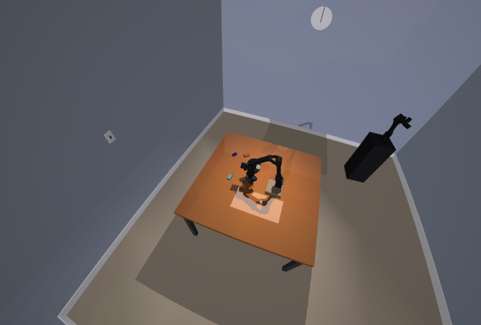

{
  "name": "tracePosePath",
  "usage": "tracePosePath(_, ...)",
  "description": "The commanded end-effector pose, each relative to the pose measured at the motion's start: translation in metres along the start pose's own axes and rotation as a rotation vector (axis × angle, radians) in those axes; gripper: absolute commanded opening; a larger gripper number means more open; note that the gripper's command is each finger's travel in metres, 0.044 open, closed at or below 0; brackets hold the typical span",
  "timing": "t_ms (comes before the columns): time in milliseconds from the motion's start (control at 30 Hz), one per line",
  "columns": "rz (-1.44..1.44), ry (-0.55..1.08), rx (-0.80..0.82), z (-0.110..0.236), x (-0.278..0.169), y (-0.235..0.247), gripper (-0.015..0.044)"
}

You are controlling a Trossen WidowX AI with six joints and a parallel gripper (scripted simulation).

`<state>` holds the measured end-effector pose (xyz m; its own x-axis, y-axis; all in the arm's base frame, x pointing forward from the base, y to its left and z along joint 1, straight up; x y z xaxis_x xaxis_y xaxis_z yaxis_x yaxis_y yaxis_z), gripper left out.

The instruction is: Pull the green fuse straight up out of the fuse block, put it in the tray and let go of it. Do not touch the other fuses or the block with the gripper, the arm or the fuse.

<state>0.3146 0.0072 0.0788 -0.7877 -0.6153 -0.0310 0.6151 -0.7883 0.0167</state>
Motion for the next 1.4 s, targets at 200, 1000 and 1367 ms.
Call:
tracePosePath(200, 0.0, -0.001, 0.0, 0.005, 0.0, 0.0, 0.0)
tracePosePath(1000, -0.001, -0.002, 0.001, 0.017, -0.001, 0.0, 0.0)
tracePosePath(1367, -0.002, -0.002, 0.001, 0.022, -0.001, 0.0, 0.0)
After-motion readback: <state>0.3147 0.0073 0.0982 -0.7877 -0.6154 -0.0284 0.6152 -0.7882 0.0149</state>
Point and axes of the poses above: the point midway between the two fingers, 35 mm back from their tips, its own z axis back along the fingers, its own y axis across the jaws, x = y × z, the point moved 3 cm from there along z, back along the fingers, and after that the axes turned 3 degrees about -z, right-handed, at the moved point
